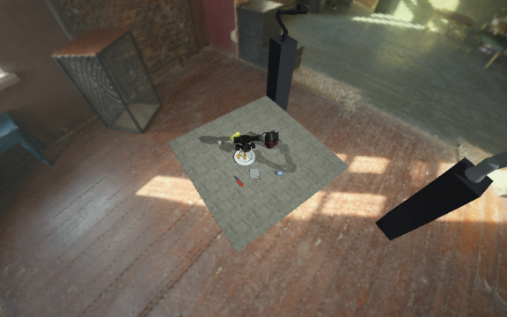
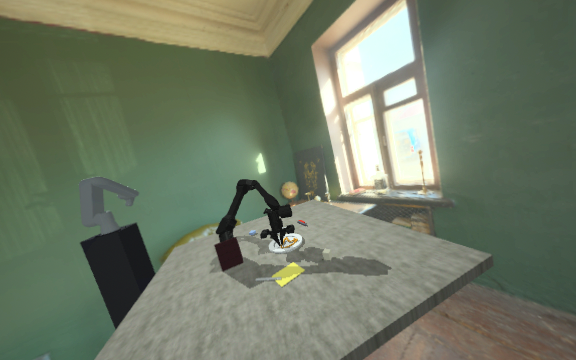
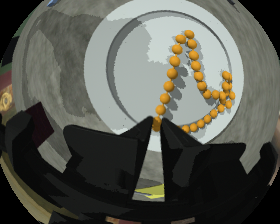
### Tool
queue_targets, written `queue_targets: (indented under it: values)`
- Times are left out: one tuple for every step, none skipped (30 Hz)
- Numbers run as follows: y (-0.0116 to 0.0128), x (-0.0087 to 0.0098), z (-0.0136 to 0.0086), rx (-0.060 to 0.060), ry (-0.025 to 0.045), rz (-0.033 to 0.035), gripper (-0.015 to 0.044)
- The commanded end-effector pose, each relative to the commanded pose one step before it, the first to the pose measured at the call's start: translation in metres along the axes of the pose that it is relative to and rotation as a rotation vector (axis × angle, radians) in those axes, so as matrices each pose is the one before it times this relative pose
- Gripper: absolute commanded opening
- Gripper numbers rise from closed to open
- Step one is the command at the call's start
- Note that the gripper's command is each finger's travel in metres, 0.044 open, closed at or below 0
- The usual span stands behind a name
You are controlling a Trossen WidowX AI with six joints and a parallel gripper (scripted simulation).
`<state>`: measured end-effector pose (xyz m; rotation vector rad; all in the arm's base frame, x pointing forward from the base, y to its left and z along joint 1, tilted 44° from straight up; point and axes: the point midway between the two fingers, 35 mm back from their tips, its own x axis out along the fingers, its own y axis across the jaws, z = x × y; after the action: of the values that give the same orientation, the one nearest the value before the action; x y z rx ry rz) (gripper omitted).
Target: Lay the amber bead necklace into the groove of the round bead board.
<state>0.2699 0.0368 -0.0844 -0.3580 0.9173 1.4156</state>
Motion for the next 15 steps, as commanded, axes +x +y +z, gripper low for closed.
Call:
queue_targets:
  values:
    - [-0.00025, -0.00264, 0.00011, -0.0042, -0.00154, -0.00277, 0.0]
    - [0.00093, -0.00001, -0.0009, 0.0, 0.00008, 0.00001, 0.0]
    - [0.00156, -0.00001, -0.00149, 0.0001, 0.00012, 0.00003, 0.0]
    - [0.0021, 0.0, -0.00197, 0.0001, 0.00014, 0.00005, 0.0]
    - [0.00212, 0.00001, -0.00194, 0.0001, 0.00011, 0.00007, 0.0]
    - [0.0016, 0.00002, -0.00143, 0.0001, 0.00007, 0.00006, 0.0]
    - [0.00097, 0.00001, -0.00085, 0.0, 0.00003, 0.00004, 0.0]
    - [0.00032, 0.0, -0.00028, 0.0, 0.00001, 0.00002, 0.0]
    - [0.0, 0.0, 0.0, 0.0, 0.0, 0.0, 0.0]
    - [0.0, 0.00028, 0.0, 0.0, -0.00001, 0.0, 0.0]
    - [0.0, 0.00083, 0.00001, 0.0, -0.00002, 0.00001, 0.0]
    - [0.0, 0.00139, 0.00001, 0.0, -0.00005, 0.00002, 0.0]
    - [0.00001, 0.00167, 0.00001, 0.0, -0.00007, 0.00003, 0.0]
    - [0.00002, 0.00167, 0.00001, 0.0, -0.00008, 0.00004, 0.0]
    - [0.00003, 0.00138, 0.00001, 0.0, -0.00007, 0.00004, 0.0]
